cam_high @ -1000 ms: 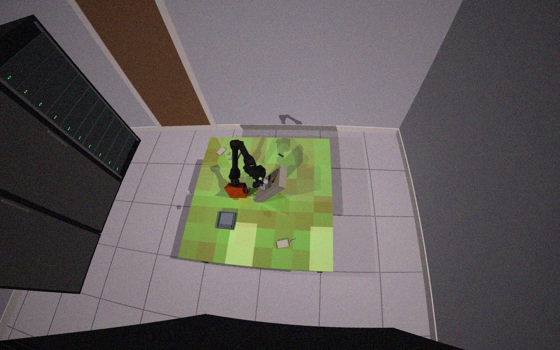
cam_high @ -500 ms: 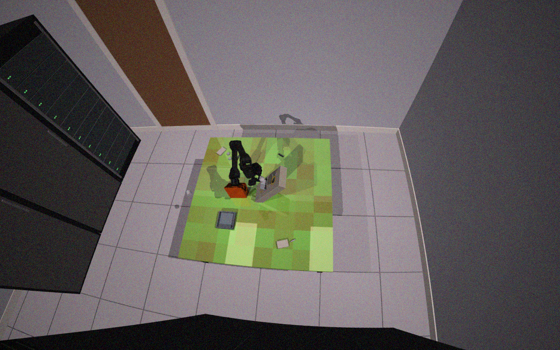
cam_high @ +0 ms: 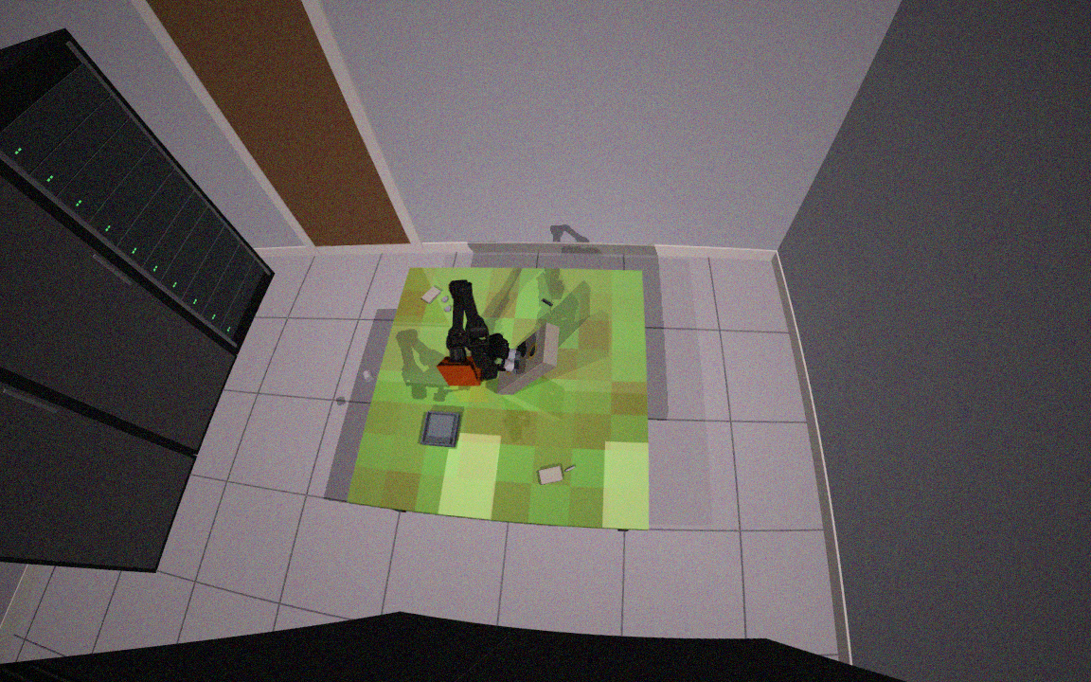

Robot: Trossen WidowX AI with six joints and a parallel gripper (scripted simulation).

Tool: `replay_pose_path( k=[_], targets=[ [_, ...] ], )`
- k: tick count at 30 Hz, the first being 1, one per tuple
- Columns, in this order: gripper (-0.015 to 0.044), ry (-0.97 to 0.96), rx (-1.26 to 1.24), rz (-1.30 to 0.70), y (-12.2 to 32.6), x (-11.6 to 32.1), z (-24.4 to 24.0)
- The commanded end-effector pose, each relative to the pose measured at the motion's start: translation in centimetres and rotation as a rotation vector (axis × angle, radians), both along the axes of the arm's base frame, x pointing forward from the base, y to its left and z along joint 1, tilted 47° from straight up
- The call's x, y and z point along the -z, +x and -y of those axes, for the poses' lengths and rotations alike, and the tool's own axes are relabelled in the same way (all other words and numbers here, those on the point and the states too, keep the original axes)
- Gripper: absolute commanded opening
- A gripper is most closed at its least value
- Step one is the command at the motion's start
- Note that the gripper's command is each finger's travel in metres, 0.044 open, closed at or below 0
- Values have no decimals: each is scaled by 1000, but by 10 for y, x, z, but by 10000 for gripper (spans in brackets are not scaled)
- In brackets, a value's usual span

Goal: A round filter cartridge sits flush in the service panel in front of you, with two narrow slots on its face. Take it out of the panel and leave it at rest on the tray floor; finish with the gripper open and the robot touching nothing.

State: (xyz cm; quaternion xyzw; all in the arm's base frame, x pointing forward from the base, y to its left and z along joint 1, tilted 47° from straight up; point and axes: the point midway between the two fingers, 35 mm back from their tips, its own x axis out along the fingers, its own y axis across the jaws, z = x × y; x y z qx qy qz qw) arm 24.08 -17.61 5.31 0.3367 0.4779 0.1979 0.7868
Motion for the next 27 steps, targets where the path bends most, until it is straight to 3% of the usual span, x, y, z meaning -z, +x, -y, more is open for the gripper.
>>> replay_pose_path(
  k=[1, 27],
  targets=[
    [0, -1, 15, -22, -2, 1, 1],
    [0, -60, 788, -807, -126, 129, 96]
  ],
)
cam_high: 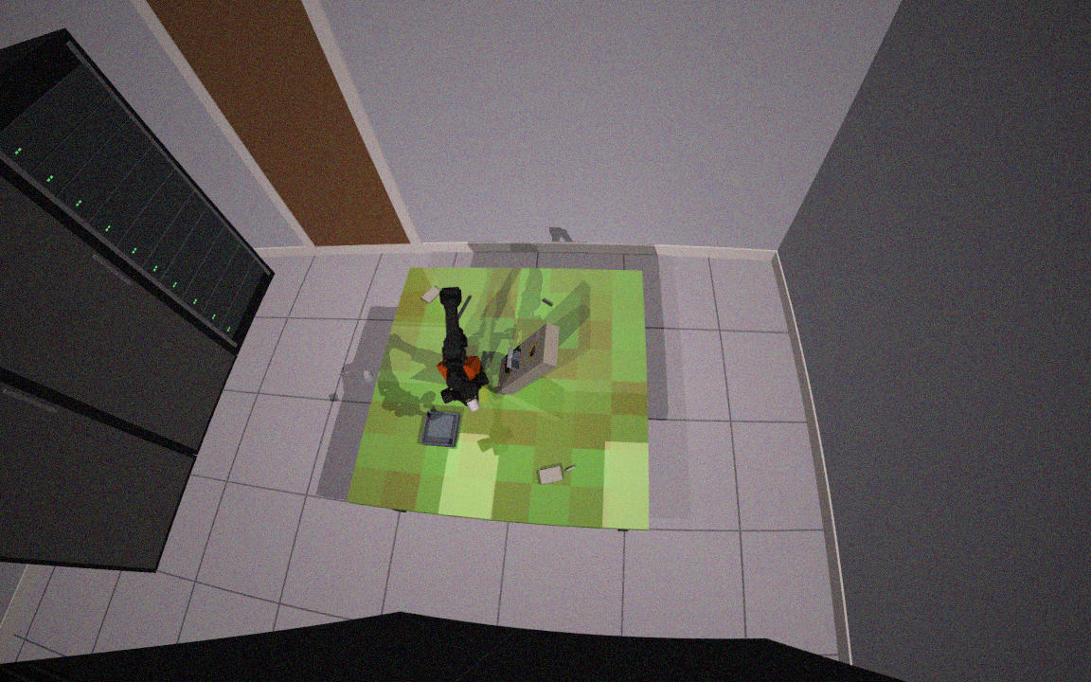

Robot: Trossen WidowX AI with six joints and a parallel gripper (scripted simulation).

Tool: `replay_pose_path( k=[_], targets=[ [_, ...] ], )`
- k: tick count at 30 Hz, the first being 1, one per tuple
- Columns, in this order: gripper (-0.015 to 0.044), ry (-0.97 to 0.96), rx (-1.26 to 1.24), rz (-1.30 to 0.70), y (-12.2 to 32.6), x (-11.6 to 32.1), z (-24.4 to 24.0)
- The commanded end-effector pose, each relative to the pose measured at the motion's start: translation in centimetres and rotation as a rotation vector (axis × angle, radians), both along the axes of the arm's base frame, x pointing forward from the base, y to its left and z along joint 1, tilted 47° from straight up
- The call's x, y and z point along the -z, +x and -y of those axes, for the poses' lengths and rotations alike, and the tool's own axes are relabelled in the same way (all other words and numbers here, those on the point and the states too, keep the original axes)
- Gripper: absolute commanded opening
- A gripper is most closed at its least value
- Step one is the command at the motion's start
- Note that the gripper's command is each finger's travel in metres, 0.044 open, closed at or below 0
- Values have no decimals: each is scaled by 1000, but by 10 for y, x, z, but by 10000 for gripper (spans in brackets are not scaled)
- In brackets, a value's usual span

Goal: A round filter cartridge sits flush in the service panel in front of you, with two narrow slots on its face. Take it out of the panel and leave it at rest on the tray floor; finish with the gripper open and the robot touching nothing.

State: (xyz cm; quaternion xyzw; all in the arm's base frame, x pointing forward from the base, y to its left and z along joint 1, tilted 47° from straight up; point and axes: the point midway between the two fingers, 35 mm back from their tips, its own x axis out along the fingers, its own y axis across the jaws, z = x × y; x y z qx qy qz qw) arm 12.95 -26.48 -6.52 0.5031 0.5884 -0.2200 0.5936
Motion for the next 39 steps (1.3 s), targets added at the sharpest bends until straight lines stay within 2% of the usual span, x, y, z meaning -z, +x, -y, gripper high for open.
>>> replay_pose_path(
  k=[1, 9, 18, 27, 39],
  targets=[
    [0, -15, 90, -72, -14, 11, 7],
    [0, -18, 101, -83, -19, 15, 7],
    [0, -45, 255, -238, -86, 61, -3],
    [0, -55, 412, -401, -148, 96, -34],
    [0, -48, 553, -556, -196, 118, -76]
  ],
)
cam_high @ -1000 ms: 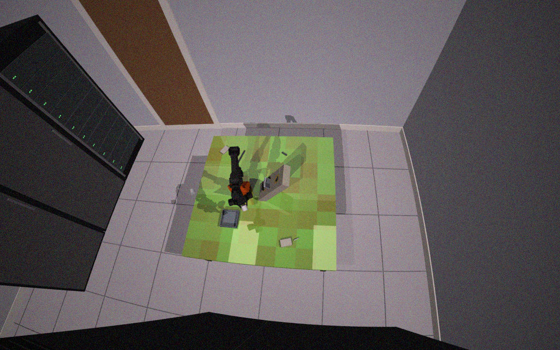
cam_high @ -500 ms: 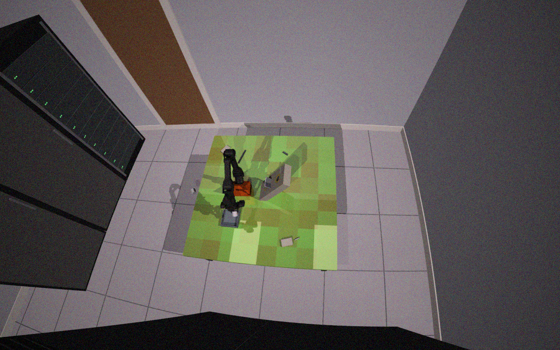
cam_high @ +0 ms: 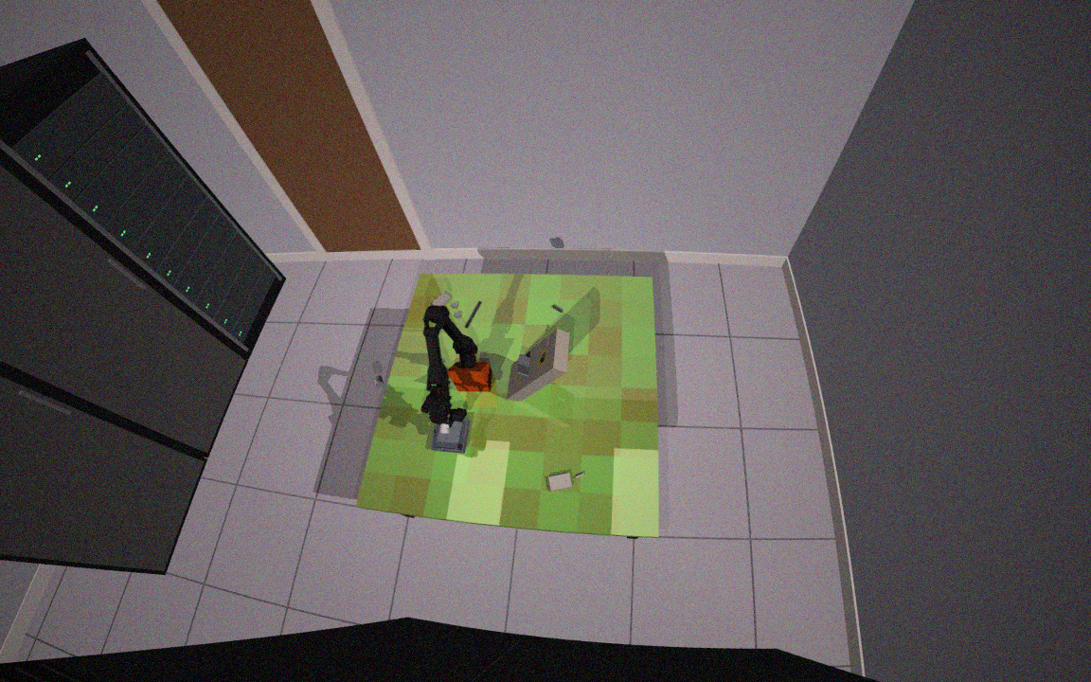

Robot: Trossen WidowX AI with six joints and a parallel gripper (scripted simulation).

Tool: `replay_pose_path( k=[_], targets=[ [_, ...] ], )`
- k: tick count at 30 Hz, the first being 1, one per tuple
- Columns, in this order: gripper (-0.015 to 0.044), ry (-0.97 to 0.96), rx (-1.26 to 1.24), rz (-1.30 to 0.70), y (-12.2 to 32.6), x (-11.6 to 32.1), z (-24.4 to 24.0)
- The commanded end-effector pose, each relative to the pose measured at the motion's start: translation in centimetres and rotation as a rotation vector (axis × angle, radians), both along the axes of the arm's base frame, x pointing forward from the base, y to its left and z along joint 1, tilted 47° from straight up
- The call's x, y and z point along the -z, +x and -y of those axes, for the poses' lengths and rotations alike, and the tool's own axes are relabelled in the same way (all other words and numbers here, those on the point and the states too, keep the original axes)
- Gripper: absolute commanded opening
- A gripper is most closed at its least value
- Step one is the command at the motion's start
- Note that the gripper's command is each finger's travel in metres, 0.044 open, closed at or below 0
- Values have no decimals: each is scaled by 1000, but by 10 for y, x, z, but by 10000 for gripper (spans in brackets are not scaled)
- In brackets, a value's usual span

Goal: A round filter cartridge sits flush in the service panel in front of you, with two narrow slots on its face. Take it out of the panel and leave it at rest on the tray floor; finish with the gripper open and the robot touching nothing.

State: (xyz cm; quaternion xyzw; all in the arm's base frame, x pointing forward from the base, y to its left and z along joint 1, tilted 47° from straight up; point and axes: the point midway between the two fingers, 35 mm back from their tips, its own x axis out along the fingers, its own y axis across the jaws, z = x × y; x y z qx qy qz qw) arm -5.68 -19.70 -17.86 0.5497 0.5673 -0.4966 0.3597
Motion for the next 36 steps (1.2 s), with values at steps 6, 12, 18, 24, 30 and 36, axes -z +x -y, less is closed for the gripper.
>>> replay_pose_path(
  k=[6, 12, 18, 24, 30, 36],
  targets=[
    [0, -2, 36, -38, -10, 7, -11],
    [0, -2, 36, -38, -12, 26, -27],
    [0, -1, 36, -39, -13, 43, -45],
    [0, 0, 36, -39, -13, 56, -63],
    [53, 4, 43, -34, -12, 54, -61],
    [210, 4, 43, -34, -12, 54, -61]
  ],
)
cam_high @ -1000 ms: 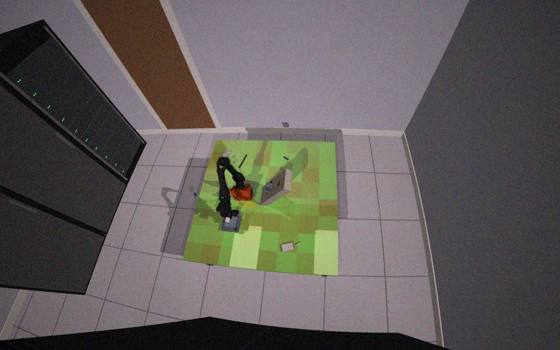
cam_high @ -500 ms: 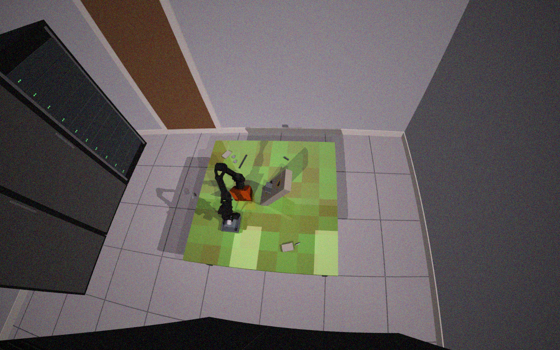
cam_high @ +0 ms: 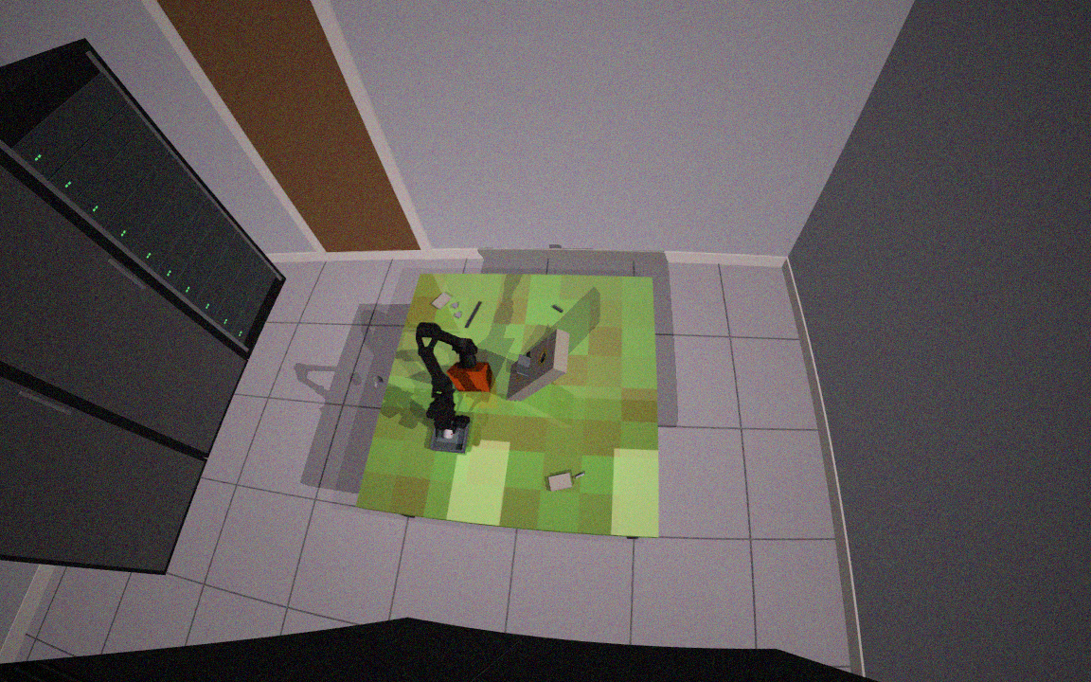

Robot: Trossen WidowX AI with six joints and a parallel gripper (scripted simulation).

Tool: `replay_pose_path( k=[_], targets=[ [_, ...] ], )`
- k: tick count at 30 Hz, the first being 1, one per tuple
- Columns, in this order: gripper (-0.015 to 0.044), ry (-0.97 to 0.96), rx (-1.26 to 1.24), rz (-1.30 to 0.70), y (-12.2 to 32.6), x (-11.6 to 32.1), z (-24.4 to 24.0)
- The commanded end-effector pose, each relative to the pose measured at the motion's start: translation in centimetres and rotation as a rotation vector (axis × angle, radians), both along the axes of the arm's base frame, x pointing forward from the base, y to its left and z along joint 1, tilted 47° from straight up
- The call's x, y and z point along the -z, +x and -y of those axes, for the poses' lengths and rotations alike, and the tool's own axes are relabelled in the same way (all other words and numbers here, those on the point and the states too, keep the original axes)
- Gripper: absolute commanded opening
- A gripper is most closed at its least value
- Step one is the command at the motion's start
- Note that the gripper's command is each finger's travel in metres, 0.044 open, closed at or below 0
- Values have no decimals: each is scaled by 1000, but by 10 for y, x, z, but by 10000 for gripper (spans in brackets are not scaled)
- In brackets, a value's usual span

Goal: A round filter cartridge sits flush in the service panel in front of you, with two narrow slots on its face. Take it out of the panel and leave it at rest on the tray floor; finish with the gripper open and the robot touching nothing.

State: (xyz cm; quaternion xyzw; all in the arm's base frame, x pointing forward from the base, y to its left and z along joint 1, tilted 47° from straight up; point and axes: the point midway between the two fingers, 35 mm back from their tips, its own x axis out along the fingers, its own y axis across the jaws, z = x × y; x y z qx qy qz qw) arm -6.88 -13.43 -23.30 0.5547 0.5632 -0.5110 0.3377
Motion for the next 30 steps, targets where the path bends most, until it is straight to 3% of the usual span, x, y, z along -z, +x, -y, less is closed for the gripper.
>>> replay_pose_path(
  k=[1, 9, 14, 20, 30],
  targets=[
    [236, -3, 0, -1, 0, 0, 1],
    [440, -3, 0, -1, 0, 0, 1],
    [440, -3, 0, -1, 0, -6, 8],
    [440, -2, 0, 1, 3, -49, 51],
    [440, -3, -6, -4, 1, -38, 42]
  ],
)
